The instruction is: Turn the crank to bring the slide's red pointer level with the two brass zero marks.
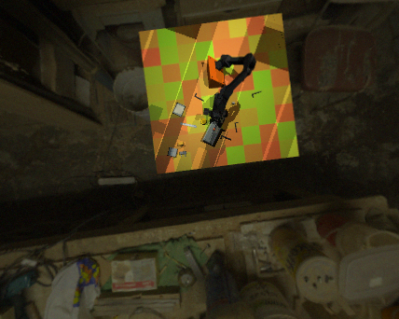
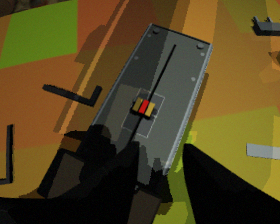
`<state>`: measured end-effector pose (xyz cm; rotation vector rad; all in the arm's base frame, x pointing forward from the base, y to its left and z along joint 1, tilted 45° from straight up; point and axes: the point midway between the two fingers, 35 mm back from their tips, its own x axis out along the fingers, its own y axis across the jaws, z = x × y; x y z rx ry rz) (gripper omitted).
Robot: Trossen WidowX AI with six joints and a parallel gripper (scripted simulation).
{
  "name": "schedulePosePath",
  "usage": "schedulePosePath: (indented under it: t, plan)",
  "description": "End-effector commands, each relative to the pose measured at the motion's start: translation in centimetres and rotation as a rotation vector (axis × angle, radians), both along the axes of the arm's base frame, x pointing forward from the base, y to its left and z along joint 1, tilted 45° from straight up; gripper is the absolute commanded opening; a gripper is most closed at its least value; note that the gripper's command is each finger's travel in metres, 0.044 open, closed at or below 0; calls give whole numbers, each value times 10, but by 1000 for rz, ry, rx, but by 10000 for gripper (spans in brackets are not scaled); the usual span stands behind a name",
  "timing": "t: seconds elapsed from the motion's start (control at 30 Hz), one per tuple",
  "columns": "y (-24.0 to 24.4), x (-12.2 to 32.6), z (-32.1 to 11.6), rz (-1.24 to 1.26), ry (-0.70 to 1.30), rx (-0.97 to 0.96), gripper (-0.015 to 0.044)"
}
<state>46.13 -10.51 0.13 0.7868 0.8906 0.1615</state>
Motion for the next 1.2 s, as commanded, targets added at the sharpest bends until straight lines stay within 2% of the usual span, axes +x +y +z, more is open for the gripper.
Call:
schedulePosePath:
  t: [0.0, 0.27, 0.33, 0.9, 1.17]
  plan:
    - [0, 0, 0, -1, 0, -1, 210]
    - [0, 0, 0, -1, 0, -1, 420]
    - [0, 0, 0, -1, 0, -1, 440]
    - [0, 0, 0, -1, 0, -1, 0]
    - [0, 0, 0, 0, 0, 0, 0]
